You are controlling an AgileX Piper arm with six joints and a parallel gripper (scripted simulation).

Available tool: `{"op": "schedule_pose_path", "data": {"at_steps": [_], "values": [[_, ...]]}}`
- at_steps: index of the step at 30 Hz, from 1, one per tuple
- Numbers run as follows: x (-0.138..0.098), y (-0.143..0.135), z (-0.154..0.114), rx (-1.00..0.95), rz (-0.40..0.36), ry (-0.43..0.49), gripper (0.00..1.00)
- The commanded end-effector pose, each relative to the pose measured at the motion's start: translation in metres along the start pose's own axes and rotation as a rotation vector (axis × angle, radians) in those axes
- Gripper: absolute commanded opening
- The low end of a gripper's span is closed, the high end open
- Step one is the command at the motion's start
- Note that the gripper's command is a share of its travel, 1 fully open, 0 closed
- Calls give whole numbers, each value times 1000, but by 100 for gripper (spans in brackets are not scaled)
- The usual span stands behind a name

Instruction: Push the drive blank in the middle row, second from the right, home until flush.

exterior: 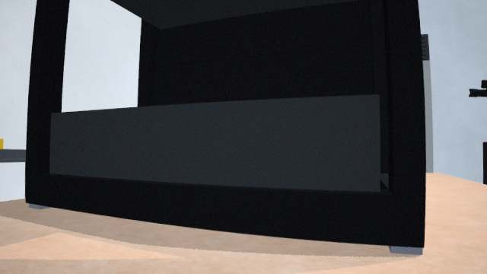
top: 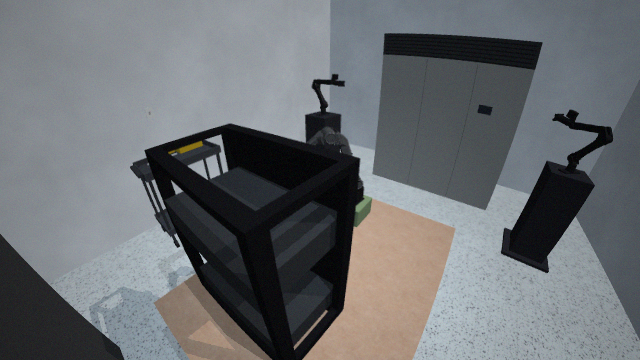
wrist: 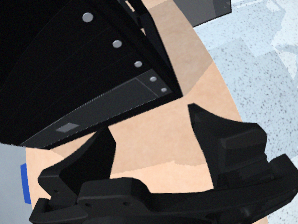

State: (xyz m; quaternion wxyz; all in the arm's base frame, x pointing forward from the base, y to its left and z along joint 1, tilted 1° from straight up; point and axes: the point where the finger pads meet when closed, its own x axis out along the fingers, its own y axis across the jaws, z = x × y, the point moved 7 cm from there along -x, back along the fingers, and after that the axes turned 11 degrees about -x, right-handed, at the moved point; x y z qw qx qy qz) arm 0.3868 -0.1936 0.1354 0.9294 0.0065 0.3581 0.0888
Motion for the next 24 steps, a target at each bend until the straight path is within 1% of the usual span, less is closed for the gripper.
{"op": "schedule_pose_path", "data": {"at_steps": [1, 13, 19, 24], "values": [[-1, 0, 0, -2, -3, 0, 100], [-6, -3, -3, -17, -34, 25, 100], [-14, -7, -9, -40, -83, 60, 100], [-24, -13, -14, -71, -144, 99, 100]]}}
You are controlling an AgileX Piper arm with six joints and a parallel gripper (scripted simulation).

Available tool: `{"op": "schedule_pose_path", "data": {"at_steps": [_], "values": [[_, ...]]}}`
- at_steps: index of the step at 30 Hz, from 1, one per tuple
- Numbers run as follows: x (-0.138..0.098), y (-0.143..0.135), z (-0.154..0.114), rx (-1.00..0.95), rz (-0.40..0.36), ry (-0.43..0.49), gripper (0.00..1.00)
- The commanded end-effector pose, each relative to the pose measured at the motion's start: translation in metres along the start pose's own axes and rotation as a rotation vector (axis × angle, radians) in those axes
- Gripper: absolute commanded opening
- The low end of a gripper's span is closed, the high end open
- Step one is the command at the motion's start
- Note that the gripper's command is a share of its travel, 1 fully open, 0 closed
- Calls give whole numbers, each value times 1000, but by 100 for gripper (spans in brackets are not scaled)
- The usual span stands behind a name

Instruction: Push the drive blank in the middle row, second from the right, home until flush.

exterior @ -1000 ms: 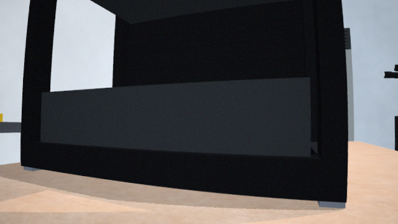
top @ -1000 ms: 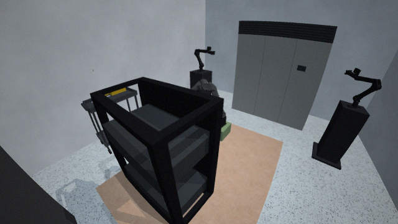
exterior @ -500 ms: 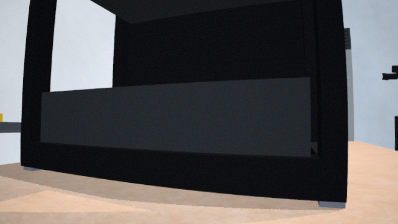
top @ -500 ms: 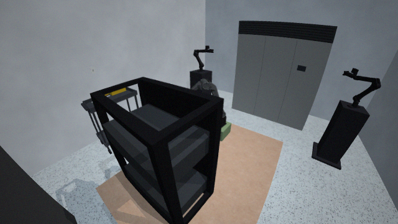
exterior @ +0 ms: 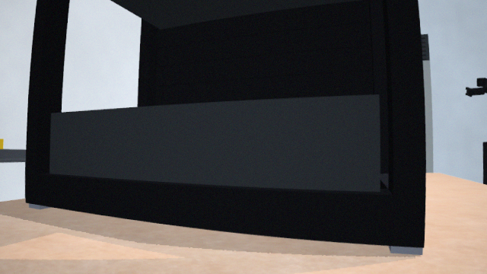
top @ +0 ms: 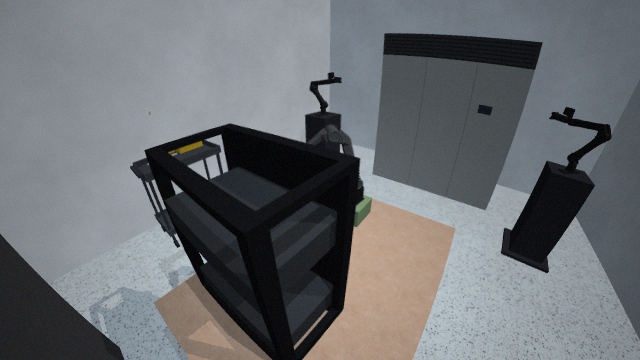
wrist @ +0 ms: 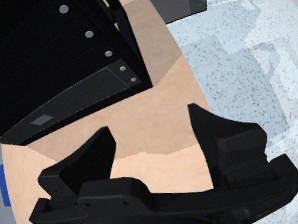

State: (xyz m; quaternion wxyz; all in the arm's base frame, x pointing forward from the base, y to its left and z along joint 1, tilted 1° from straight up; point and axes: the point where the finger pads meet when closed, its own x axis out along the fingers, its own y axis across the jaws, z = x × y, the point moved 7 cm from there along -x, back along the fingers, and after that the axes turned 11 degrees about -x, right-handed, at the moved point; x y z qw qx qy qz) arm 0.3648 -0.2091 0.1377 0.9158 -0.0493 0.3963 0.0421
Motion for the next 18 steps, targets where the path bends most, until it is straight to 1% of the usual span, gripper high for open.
{"op": "schedule_pose_path", "data": {"at_steps": [1, 3, 5, 7, 12, 18], "values": [[-6, -3, -3, -15, -34, 18, 100], [-11, -7, -6, -31, -66, 35, 100], [-11, -7, -6, -31, -66, 35, 100], [-17, -10, -9, -49, -101, 53, 100], [-34, -21, -17, -104, -204, 97, 100], [-60, -34, -23, -190, -352, 138, 100]]}}
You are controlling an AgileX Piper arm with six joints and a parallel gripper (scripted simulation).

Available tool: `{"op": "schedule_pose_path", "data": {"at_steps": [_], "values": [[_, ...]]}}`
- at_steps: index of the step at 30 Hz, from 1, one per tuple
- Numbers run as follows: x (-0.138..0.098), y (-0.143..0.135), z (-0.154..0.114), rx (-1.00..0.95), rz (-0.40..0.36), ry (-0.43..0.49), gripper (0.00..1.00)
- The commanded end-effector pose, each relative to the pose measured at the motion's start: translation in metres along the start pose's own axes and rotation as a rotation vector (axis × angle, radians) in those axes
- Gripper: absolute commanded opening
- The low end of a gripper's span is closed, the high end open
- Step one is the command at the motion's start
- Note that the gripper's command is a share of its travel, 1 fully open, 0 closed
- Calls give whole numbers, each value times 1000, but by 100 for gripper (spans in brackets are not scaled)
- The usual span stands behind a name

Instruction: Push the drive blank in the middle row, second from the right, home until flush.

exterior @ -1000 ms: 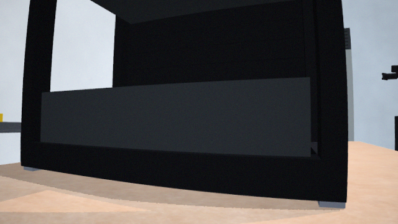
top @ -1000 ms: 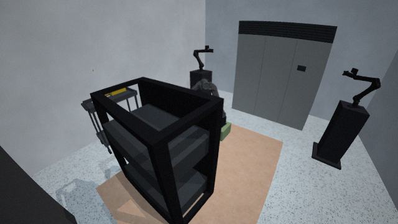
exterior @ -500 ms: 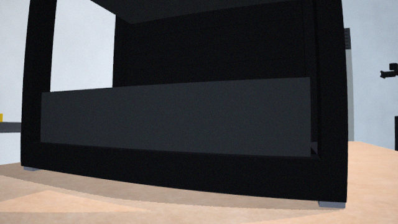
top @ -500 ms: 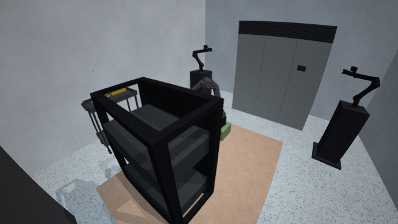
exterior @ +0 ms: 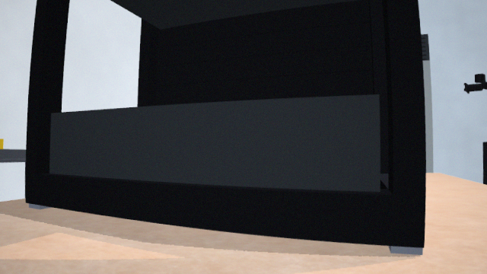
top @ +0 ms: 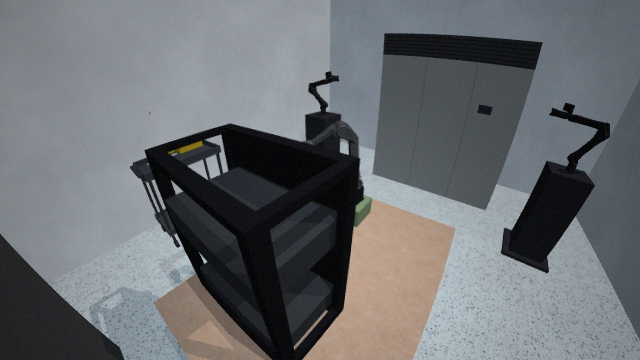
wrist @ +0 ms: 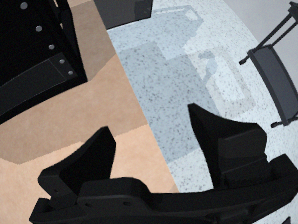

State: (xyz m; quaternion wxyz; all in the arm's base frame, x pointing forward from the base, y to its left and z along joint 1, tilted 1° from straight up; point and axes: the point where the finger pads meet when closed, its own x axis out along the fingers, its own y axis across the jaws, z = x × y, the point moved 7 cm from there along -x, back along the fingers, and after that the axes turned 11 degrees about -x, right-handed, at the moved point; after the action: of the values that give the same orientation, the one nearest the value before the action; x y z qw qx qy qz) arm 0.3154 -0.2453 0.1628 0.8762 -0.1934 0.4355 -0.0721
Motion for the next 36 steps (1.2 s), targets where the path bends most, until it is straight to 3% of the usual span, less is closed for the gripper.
{"op": "schedule_pose_path", "data": {"at_steps": [1, 4, 12, 19, 21, 29, 36], "values": [[-9, -7, -3, -30, -61, 16, 100], [-13, -11, -5, -46, -89, 20, 100], [-51, -36, -11, -193, -321, 20, 100], [-89, -49, -6, -346, -517, -35, 100], [-89, -49, -6, -346, -517, -35, 100], [-132, -46, 10, -541, -694, -156, 100], [-164, -25, 25, -717, -784, -295, 100]]}}
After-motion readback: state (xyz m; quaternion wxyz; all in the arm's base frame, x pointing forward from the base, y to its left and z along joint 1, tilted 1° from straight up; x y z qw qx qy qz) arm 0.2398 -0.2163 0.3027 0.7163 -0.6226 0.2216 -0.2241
